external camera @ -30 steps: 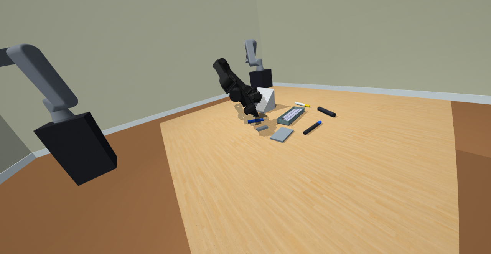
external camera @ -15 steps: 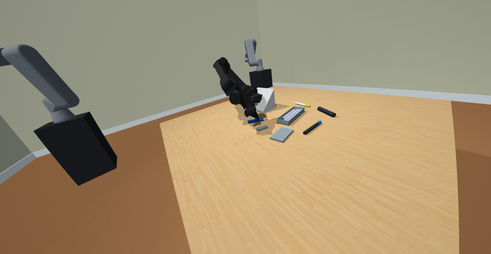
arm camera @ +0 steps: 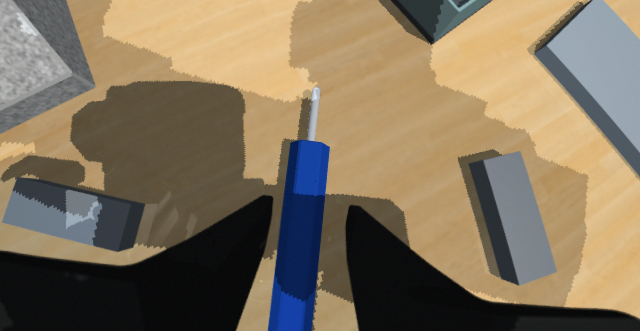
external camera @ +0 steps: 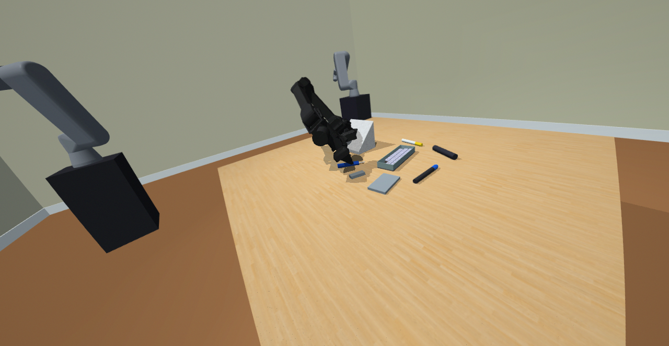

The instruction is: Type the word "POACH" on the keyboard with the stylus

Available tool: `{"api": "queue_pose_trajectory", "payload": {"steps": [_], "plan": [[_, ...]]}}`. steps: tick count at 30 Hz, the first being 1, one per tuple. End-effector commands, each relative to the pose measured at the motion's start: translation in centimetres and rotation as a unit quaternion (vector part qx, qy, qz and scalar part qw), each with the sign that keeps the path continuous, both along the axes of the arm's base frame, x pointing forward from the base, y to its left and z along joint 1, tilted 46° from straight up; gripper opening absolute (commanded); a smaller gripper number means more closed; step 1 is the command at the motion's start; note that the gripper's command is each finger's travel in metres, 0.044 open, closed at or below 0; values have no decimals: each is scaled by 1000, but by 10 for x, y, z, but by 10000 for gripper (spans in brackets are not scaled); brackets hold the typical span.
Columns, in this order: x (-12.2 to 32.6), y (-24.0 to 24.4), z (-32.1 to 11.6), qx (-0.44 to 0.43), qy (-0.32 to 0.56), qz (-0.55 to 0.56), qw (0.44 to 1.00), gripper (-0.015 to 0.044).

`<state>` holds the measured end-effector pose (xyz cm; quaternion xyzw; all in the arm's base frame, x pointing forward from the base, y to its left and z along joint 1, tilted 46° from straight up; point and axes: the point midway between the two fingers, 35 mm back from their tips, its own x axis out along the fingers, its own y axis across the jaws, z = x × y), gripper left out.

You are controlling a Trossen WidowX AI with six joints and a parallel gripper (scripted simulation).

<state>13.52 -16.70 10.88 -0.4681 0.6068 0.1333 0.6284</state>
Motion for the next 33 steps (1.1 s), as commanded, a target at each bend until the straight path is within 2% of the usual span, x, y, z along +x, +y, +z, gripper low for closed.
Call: {"api": "queue_pose_trajectory", "payload": {"steps": [1,16,20,27,33], "plan": [[-1,-1,-5,3,3,2,1000,150],[-2,-5,-9,3,3,2,1000,150],[-2,-6,-7,2,2,-1,1000,45],[-2,-6,-7,2,2,-1,1000,0],[-1,-3,-5,2,2,-1,1000,0]]}}
